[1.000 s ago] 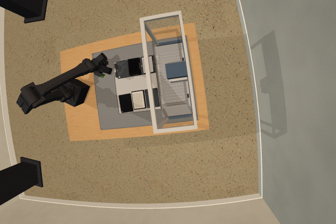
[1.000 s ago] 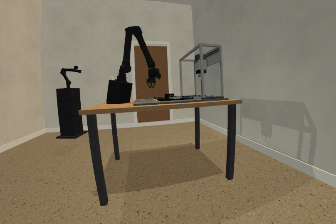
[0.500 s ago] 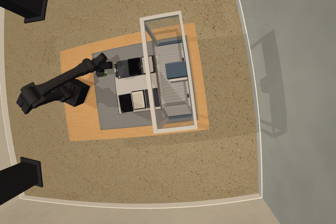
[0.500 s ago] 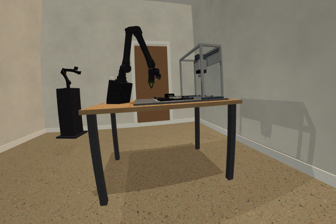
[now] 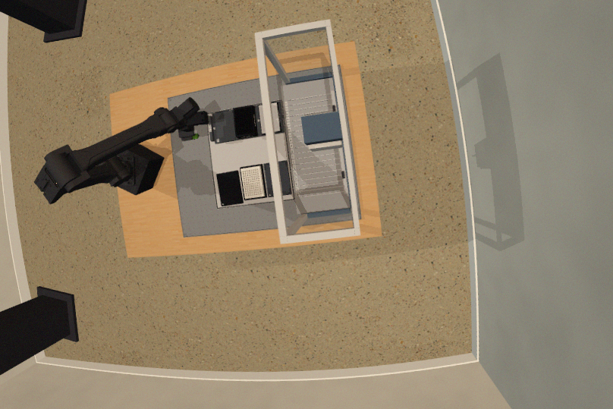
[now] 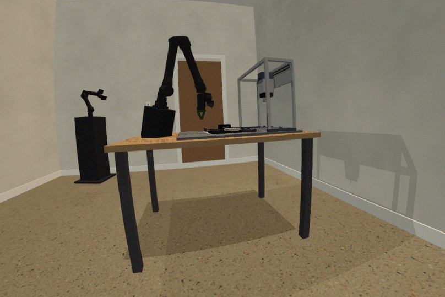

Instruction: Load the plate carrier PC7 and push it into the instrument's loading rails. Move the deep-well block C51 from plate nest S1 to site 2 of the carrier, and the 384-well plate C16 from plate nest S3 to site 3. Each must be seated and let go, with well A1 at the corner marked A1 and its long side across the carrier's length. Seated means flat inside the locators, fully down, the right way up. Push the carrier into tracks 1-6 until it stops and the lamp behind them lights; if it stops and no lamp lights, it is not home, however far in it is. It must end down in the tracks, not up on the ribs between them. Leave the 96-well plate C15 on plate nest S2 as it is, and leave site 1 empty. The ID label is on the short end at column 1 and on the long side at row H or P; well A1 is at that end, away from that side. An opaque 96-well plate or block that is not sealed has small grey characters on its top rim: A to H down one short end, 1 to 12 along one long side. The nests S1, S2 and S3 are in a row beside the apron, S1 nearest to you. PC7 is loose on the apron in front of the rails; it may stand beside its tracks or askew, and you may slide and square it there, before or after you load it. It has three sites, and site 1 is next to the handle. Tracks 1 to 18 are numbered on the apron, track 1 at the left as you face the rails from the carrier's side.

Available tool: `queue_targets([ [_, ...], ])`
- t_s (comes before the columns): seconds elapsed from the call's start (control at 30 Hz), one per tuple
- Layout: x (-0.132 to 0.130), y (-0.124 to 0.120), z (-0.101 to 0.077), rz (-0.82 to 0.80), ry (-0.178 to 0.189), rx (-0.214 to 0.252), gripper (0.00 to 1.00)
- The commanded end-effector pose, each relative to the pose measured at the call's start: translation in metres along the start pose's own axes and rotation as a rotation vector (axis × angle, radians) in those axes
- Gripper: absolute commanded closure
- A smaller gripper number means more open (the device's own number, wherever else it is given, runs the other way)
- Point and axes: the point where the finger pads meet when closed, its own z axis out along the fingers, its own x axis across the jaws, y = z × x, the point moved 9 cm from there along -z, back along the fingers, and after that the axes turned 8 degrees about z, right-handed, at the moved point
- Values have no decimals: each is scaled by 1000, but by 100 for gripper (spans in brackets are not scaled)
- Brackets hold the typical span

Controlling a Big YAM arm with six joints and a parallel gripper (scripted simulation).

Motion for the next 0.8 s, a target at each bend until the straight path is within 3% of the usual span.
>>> queue_targets([
  [0.0, -4, -2, 13, -11, -5, 6, 20],
  [0.77, -4, -3, 66, -11, -4, 6, 20],
])
